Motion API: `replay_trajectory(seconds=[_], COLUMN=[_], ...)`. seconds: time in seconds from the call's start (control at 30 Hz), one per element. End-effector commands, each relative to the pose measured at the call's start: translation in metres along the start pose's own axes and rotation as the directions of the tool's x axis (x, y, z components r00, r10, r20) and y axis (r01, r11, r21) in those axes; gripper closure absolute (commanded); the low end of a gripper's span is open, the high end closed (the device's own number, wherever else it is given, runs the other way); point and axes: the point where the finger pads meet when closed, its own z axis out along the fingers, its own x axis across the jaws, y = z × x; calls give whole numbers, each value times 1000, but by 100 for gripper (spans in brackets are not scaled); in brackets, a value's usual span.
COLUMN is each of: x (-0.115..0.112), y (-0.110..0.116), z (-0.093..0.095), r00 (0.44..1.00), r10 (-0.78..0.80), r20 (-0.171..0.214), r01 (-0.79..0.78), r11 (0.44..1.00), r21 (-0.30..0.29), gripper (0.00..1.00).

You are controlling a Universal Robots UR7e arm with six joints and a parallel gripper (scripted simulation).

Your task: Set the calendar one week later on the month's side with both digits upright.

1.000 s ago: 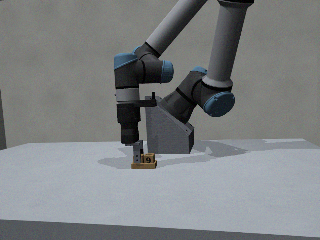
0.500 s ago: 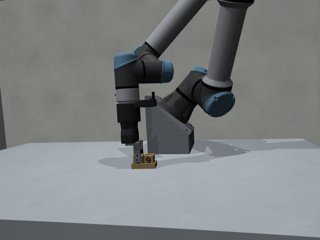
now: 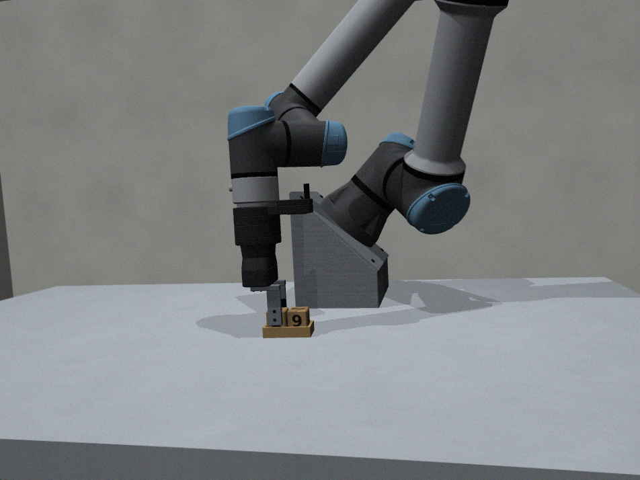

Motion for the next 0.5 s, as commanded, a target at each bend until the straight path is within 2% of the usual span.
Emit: replay_trajectory(seconds=[0.0,0.3,0.47], x=[0,1,1], y=[-1,1,1], z=[1,-6,-23], r00=[1000,1000,1000], r10=[0,0,-1], r20=[1,-2,-3], r01=[0,0,1], r11=[1000,1000,1000], r21=[2,-2,-4], gripper=[40,40,40])
